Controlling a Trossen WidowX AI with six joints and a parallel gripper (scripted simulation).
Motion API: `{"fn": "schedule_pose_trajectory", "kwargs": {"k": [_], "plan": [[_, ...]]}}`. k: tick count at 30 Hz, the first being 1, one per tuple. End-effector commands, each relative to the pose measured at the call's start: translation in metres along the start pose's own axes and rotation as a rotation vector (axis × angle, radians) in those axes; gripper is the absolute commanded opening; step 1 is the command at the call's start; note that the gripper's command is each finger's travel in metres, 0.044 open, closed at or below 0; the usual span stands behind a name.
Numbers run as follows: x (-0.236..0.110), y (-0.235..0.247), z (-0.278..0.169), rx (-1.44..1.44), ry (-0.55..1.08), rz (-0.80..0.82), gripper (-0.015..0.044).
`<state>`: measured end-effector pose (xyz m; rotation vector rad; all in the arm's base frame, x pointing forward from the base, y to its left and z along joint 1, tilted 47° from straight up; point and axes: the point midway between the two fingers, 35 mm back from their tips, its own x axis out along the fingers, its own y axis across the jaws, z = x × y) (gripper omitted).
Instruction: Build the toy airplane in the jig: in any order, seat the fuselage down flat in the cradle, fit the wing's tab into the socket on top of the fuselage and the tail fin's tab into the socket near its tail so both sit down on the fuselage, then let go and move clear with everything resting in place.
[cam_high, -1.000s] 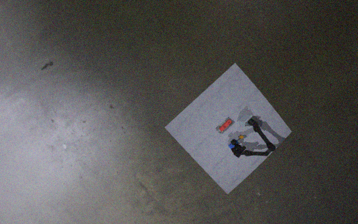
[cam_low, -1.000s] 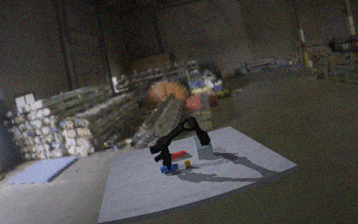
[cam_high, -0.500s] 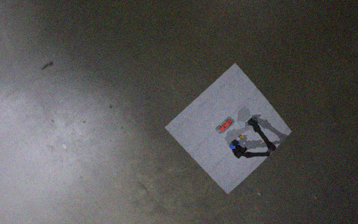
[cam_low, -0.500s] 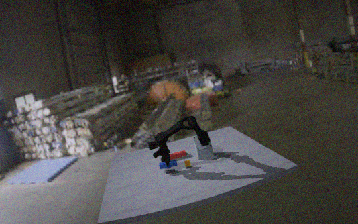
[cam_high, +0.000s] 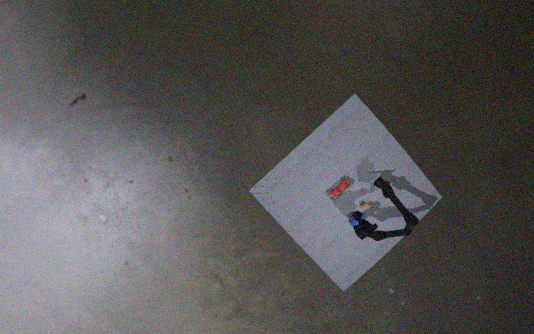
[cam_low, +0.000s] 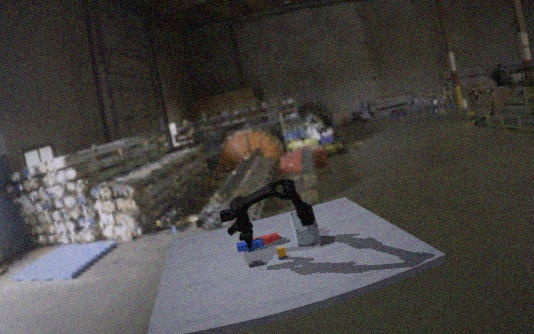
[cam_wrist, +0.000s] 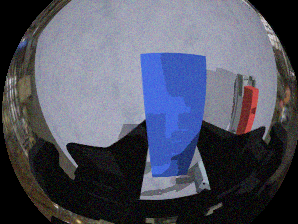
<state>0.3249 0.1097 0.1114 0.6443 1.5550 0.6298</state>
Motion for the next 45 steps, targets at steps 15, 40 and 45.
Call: {"fn": "schedule_pose_trajectory", "kwargs": {"k": [15,40,45], "plan": [[-0.045,0.002,-0.004,-0.001,-0.016,0.003,0.0],[-0.037,-0.078,0.012,0.396,-0.028,-0.016,0.0],[-0.036,-0.094,0.013,0.476,-0.03,-0.018,0.0]]}}
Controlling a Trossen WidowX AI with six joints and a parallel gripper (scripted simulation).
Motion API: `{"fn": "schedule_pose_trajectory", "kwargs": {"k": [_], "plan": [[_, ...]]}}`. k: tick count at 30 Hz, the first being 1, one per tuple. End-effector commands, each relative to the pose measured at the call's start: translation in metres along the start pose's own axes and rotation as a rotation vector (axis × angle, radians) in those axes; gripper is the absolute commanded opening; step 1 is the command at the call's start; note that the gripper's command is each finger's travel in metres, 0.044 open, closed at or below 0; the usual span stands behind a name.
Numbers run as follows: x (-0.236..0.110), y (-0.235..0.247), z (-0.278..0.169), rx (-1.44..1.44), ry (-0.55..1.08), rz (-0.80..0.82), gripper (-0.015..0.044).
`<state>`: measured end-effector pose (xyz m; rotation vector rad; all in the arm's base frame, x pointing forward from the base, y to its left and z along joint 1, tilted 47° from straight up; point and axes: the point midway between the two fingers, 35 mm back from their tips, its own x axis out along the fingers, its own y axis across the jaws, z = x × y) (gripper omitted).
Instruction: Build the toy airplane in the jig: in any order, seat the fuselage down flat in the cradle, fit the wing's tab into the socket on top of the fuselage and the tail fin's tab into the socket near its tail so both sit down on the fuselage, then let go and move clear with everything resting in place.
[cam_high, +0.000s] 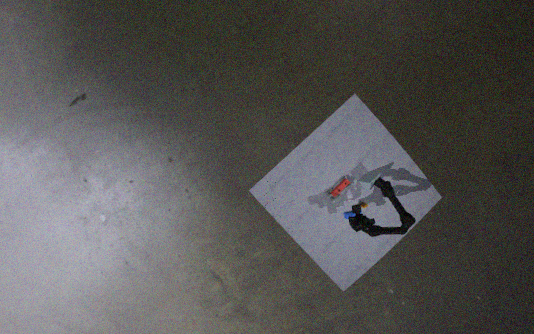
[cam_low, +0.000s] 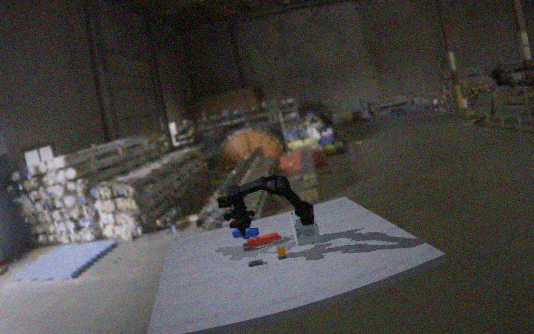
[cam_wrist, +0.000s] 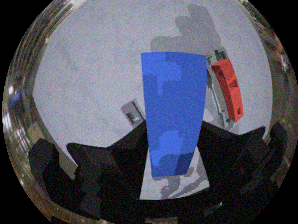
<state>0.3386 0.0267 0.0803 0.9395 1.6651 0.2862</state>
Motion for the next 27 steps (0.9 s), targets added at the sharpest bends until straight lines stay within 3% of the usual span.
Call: {"fn": "schedule_pose_trajectory", "kwargs": {"k": [1,27], "plan": [[0.004,-0.017,0.006,0.086,0.007,-0.006,0.0],[0.017,-0.09,0.028,0.489,0.005,-0.02,0.0]]}}
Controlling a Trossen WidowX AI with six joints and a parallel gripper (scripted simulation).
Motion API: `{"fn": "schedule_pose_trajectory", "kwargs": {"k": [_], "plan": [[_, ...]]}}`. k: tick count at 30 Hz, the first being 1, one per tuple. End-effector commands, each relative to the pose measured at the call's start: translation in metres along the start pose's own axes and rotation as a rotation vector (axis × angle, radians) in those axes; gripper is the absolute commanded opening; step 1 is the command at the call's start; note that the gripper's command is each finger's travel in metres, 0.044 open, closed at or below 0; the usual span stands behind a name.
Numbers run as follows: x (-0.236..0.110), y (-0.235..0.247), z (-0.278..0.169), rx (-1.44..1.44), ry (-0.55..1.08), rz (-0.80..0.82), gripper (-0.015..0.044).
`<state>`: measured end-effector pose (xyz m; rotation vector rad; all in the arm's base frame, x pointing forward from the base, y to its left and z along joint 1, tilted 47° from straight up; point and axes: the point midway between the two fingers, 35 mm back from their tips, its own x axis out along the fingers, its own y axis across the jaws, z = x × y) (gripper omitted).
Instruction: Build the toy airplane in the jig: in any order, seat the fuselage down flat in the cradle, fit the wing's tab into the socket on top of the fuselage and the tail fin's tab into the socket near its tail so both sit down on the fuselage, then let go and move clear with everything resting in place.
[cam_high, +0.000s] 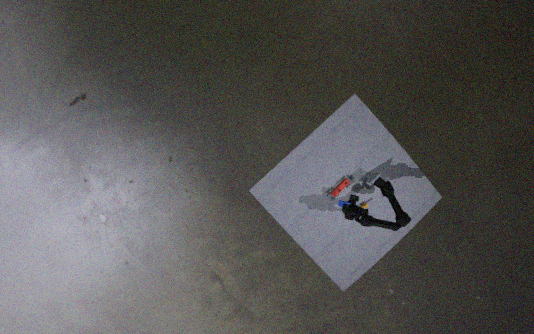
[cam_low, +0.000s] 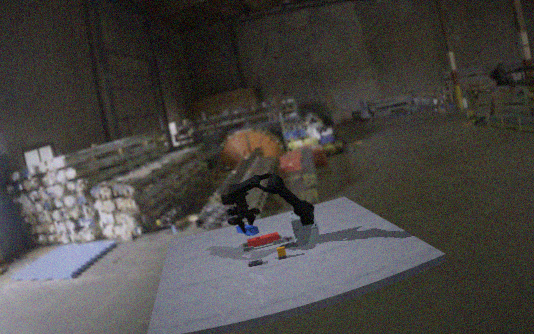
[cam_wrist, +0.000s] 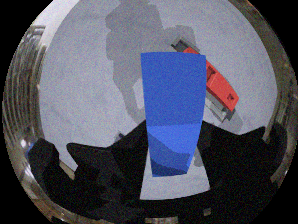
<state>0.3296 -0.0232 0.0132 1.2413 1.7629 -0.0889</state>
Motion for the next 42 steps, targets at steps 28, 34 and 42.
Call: {"fn": "schedule_pose_trajectory", "kwargs": {"k": [28,34,42], "plan": [[0.027,-0.086,0.046,0.512,0.025,0.0,0.0],[0.031,-0.099,0.05,0.584,0.03,0.001,0.0],[0.031,-0.099,0.05,0.584,0.03,0.001,0.0195]]}}
